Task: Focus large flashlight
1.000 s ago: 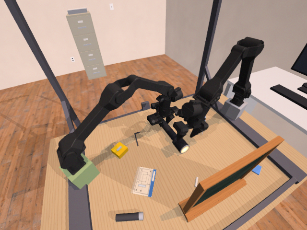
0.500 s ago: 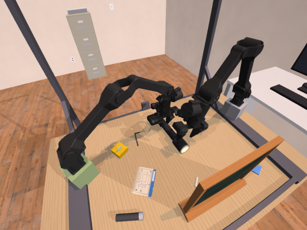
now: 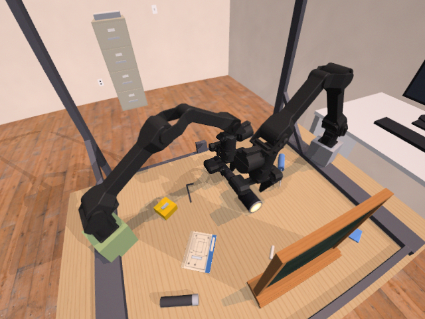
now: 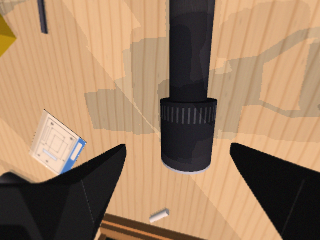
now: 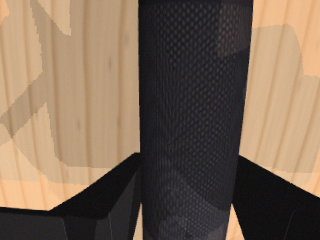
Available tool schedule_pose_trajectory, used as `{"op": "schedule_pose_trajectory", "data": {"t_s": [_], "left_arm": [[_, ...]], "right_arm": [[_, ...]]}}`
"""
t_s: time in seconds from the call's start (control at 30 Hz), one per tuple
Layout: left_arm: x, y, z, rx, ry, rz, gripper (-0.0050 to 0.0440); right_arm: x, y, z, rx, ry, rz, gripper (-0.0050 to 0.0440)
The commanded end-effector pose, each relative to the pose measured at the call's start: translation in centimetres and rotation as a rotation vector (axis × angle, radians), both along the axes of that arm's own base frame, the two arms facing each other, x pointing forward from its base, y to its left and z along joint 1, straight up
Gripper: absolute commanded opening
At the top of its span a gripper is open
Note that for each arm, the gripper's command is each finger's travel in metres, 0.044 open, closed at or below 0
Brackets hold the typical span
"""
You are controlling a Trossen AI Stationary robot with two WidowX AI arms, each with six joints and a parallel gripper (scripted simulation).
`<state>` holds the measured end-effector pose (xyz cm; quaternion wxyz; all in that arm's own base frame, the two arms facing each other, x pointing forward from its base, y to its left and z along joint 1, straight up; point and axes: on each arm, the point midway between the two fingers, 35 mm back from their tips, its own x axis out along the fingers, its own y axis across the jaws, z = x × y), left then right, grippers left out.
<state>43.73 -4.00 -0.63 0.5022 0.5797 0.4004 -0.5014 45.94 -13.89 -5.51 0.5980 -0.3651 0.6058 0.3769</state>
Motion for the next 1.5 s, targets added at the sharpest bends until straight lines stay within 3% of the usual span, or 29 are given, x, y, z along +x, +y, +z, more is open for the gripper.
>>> {"op": "schedule_pose_trajectory", "data": {"t_s": [0.0, 0.57, 0.93, 1.47], "left_arm": [[1.19, -0.14, 1.06, 0.007, 0.012, 0.004, 0.044], [2.16, -0.43, 1.04, 0.046, 0.214, 0.003, 0.044], [1.59, -0.53, 1.05, 0.076, 0.358, -0.001, 0.044], [2.09, -0.52, 1.68, 0.074, 0.332, 0.001, 0.044]], "right_arm": [[0.84, -0.28, 1.64, -0.014, -0.044, -0.004, 0.013], [0.84, -0.28, 1.64, -0.014, -0.044, -0.004, 0.013], [0.84, -0.28, 1.64, -0.014, -0.044, -0.004, 0.013], [0.84, -0.28, 1.64, -0.014, -0.044, -0.004, 0.013]]}}
